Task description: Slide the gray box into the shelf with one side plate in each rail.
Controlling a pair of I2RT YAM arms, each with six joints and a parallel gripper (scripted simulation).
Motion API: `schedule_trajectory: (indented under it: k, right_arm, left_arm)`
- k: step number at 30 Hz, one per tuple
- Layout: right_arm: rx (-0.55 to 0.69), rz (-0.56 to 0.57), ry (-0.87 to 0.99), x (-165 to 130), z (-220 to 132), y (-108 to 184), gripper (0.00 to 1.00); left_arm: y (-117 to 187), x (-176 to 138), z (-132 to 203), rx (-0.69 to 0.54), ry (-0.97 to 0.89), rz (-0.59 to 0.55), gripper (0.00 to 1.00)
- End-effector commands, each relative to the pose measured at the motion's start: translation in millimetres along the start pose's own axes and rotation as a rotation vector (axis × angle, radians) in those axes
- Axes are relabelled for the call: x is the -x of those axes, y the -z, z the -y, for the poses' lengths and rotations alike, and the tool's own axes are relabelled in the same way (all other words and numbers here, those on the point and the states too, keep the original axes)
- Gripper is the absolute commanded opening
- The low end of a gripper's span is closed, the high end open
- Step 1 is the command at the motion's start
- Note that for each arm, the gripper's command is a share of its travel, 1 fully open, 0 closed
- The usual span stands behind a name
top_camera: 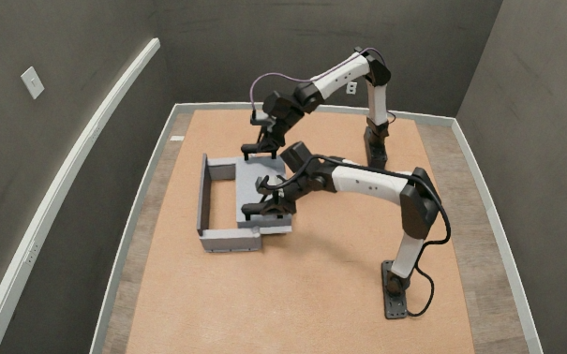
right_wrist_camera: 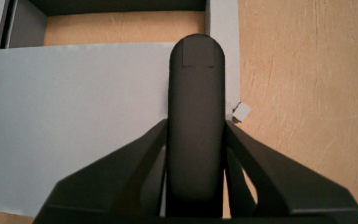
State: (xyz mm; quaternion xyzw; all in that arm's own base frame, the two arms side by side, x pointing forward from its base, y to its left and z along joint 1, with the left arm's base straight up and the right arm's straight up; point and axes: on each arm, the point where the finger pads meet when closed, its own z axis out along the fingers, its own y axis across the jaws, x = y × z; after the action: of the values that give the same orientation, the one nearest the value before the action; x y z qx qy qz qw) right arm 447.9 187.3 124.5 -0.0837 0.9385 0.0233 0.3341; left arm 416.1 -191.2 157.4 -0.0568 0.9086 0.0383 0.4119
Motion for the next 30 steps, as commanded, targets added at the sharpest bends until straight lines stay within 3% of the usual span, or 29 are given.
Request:
schedule_trajectory:
  k: [1, 30]
  right_arm:
    - [0.008, 0.167, 0.004, 64, 0, 11, 0.28]
    - [0.004, 0.163, -0.002, 114, 1, -32, 0.28]
  left_arm:
    - [6, 63, 3, -0.004, 0.048, 0.163, 0.29]
    - [-45, 107, 3, -0.007, 0.040, 0.166, 0.29]
